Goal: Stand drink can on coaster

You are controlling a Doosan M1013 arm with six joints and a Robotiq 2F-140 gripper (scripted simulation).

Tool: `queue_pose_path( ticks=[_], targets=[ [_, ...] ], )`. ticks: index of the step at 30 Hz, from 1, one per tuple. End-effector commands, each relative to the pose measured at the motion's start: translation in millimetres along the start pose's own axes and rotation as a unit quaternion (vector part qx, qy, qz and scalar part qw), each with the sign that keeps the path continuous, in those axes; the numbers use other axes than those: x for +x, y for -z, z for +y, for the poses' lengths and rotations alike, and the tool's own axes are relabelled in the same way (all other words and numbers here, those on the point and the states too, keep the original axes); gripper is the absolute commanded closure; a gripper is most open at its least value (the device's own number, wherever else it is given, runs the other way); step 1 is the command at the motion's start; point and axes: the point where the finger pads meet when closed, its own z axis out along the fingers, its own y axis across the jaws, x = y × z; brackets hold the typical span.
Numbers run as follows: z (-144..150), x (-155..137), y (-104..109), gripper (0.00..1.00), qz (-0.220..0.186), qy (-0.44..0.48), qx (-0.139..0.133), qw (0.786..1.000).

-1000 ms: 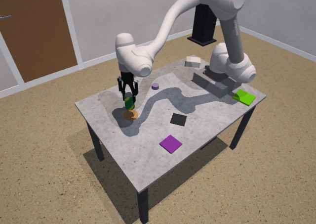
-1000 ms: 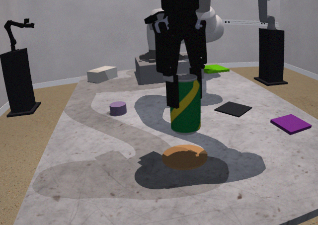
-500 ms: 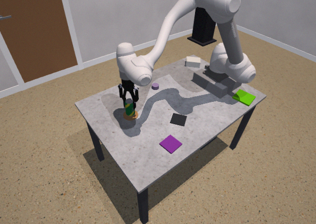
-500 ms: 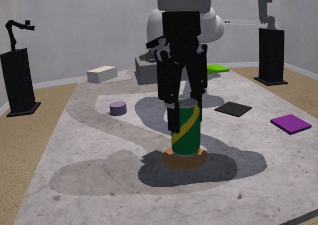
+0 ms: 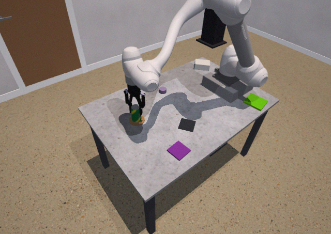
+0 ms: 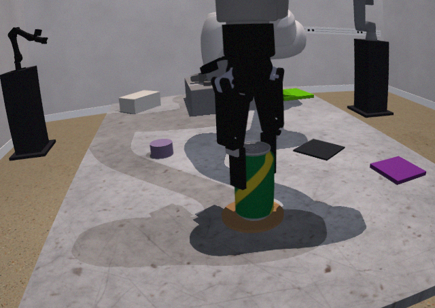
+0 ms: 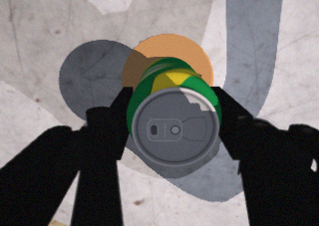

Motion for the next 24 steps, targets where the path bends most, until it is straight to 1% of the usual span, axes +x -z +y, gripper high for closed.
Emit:
queue_pose_path(
  ticks=[1,8,9,24],
  targets=[
    [-1.4,4.8,-2.2,0.90,0.001,0.000,0.000,1.000],
    [-1.4,4.8,-2.2,0.90,0.001,0.000,0.000,1.000],
    [-1.4,4.8,-2.2,0.00,0.001,0.000,0.000,1.000],
    [-1.4,4.8,-2.2,0.00,0.001,0.000,0.000,1.000]
  ],
)
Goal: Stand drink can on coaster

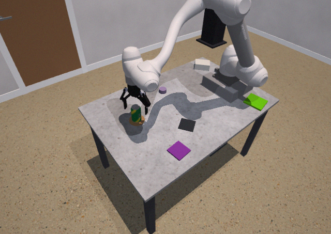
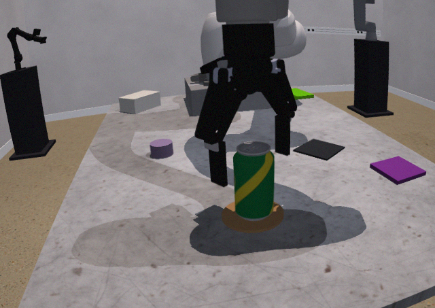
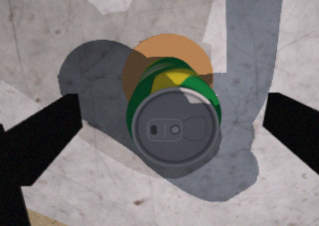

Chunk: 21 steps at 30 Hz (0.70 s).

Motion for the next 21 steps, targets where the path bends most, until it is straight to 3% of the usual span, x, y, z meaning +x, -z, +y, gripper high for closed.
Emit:
queue_pose_path(
  ticks=[1,18,21],
  targets=[
    [-1,5,-2,0.00,0.001,0.000,0.000,1.000],
    [-1,5,-2,0.00,0.001,0.000,0.000,1.000],
    [-3,2,23,0.00,-0.001,0.000,0.001,1.000]
  ],
)
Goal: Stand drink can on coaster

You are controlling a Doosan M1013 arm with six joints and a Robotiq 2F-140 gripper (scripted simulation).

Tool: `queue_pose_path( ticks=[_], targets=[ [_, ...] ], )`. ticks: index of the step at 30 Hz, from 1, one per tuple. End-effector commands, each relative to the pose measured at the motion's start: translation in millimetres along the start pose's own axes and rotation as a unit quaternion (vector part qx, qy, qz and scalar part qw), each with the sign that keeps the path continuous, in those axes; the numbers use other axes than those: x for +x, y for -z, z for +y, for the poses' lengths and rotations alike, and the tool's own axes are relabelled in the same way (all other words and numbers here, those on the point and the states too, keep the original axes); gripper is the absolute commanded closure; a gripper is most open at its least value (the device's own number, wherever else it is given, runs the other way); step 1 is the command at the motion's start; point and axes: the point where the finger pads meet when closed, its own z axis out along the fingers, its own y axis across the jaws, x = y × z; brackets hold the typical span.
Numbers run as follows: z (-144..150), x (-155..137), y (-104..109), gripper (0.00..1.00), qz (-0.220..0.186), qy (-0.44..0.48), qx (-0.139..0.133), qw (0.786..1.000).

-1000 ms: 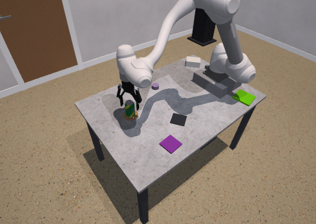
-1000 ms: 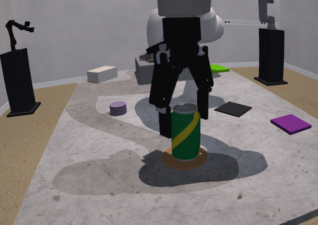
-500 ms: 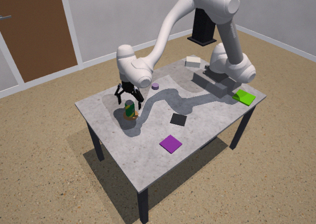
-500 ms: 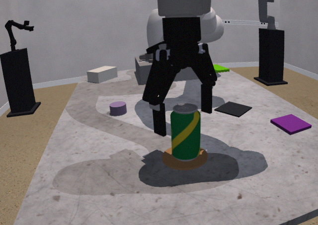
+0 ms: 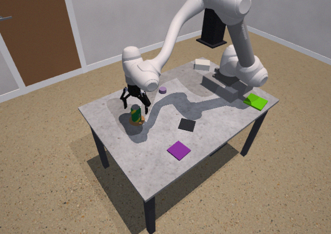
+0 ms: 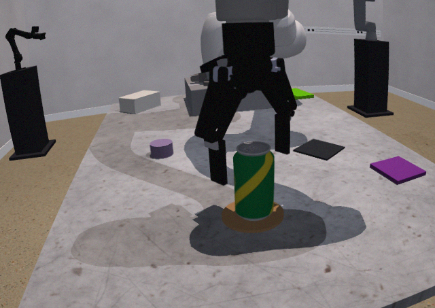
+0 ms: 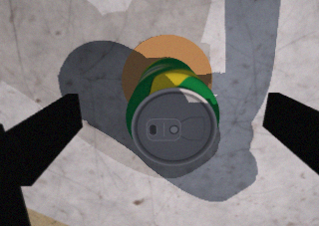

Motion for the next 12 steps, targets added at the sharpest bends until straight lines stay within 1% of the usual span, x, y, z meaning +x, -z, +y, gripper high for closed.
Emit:
queue_pose_path(
  ticks=[1,3,4,5,12],
  targets=[
    [-3,2,39,0.00,-0.001,0.001,0.002,1.000],
    [-2,1,80,0.00,-0.002,0.001,0.001,1.000],
    [-2,1,94,0.00,-0.002,0.001,0.001,1.000],
    [-2,1,101,0.00,-0.002,0.001,0.001,1.000],
    [-2,1,99,0.00,-0.001,0.001,0.000,1.000]
  ],
)
